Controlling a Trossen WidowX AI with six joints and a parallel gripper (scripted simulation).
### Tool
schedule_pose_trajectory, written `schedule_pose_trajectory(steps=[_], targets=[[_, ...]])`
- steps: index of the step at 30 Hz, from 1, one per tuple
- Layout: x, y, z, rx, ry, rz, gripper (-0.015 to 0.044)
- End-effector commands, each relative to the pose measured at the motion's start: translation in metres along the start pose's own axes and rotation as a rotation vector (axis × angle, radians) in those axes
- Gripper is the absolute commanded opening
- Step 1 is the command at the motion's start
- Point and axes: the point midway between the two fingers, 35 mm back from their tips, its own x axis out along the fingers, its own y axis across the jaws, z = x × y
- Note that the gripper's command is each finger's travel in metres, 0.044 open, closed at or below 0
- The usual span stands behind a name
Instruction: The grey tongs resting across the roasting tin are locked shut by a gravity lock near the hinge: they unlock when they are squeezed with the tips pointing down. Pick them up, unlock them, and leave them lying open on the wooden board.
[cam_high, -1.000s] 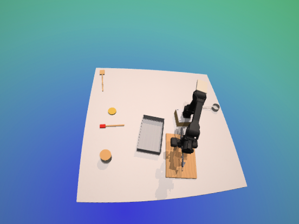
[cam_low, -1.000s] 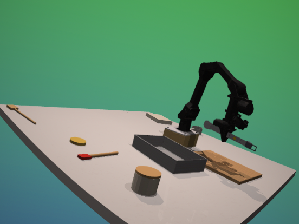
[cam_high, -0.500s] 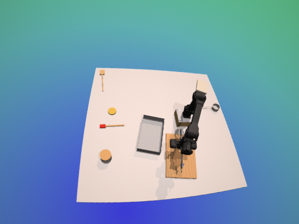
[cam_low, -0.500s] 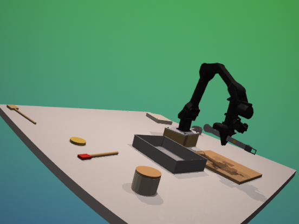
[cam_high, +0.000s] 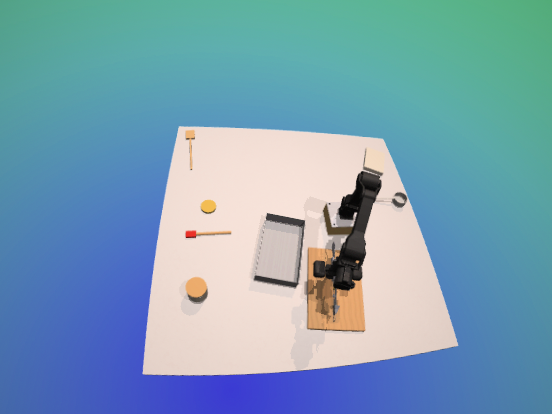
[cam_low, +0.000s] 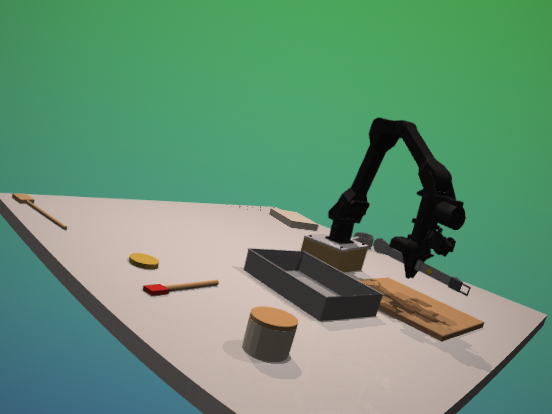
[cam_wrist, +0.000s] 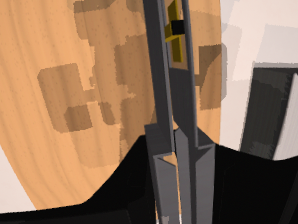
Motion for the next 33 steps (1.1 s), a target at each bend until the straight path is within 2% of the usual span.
schedule_pose_trajectory(steps=[1, 27, 33], targets=[[0.004, -0.001, 0.000, -0.002, -0.006, -0.005, -0.0150], [0.040, 0.000, -0.002, -0.001, -0.006, -0.005, -0.0150], [0.041, 0.000, -0.003, 0.003, 0.003, 0.000, 0.0007]])
